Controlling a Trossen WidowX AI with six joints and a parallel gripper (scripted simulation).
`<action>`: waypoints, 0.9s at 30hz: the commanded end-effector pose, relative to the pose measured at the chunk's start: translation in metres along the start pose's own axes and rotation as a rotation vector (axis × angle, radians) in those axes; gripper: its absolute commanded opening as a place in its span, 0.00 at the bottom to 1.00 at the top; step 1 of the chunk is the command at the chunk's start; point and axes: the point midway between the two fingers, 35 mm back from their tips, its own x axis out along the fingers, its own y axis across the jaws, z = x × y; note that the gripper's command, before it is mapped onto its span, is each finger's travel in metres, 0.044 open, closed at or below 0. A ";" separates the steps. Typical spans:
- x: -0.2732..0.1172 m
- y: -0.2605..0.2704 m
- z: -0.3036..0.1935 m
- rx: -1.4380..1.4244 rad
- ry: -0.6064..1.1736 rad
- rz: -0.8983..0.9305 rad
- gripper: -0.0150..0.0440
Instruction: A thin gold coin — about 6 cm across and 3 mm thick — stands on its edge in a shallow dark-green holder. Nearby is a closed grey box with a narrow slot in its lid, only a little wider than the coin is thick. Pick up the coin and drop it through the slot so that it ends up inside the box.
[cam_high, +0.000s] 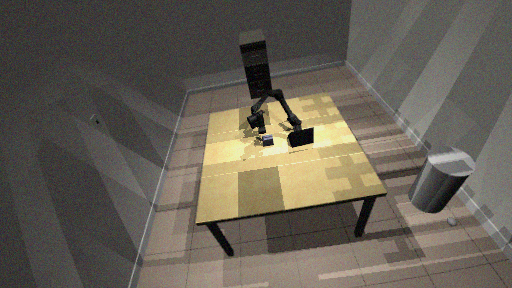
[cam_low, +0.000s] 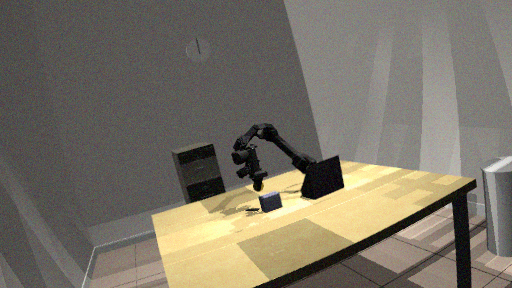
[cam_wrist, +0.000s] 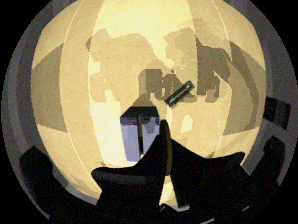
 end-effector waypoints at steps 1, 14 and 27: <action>0.000 0.009 -0.008 0.001 0.001 0.003 0.25; 0.002 0.029 -0.031 0.002 0.002 -0.003 0.25; 0.002 0.026 -0.028 -0.001 0.002 -0.006 0.25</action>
